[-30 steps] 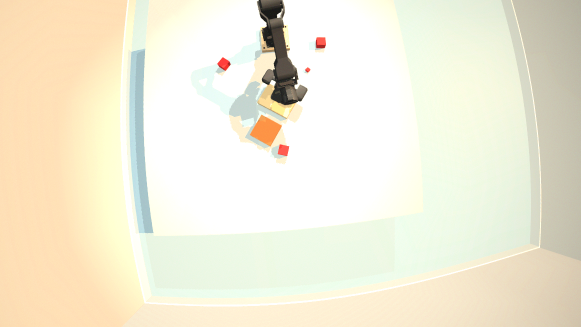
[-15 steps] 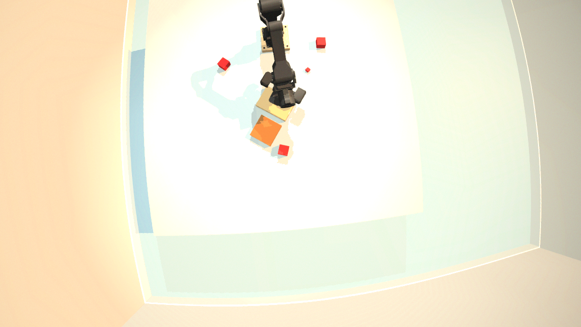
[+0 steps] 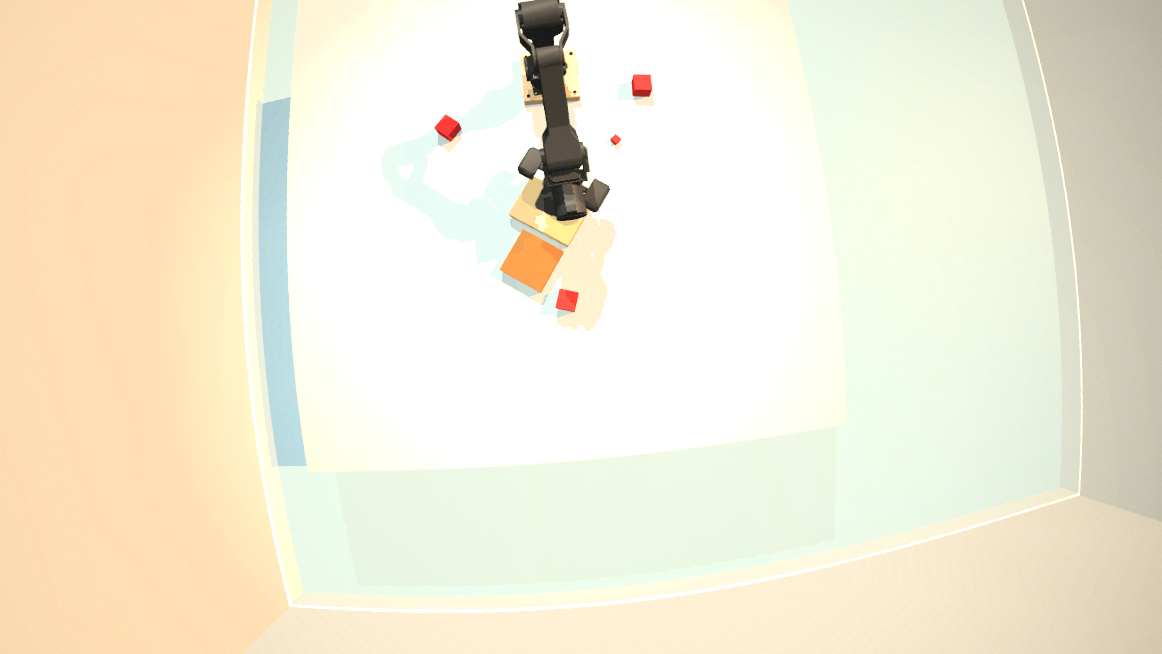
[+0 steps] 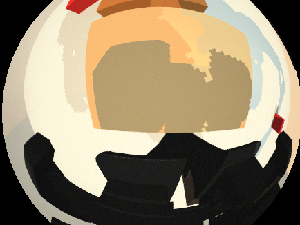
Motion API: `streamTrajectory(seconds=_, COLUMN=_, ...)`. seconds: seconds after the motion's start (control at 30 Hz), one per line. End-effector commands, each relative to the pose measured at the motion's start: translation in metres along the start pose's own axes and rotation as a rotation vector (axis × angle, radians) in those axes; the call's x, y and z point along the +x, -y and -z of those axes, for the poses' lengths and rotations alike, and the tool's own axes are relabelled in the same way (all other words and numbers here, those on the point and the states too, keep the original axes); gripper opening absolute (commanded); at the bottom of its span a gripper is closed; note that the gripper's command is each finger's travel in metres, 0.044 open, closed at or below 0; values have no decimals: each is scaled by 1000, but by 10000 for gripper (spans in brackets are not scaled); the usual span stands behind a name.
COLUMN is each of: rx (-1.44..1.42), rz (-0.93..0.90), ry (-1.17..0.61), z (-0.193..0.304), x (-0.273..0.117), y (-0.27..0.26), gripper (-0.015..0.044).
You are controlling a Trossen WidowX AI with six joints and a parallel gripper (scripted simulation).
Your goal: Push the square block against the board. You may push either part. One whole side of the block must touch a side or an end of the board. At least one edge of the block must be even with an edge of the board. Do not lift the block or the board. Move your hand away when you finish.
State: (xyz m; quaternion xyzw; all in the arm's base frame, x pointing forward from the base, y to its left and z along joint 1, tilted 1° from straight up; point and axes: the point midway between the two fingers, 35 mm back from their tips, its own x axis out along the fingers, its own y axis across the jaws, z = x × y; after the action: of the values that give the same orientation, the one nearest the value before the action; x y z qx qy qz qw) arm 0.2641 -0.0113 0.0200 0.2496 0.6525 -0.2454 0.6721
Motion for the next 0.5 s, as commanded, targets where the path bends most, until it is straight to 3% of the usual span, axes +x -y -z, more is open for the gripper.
streamTrajectory(seconds=0.0, rx=1, rz=1, ry=6, z=3, x=0, y=-1, gripper=0)
streamTrajectory(seconds=0.47, rx=1, rz=1, ry=5, z=26, x=0, y=-1, gripper=0)
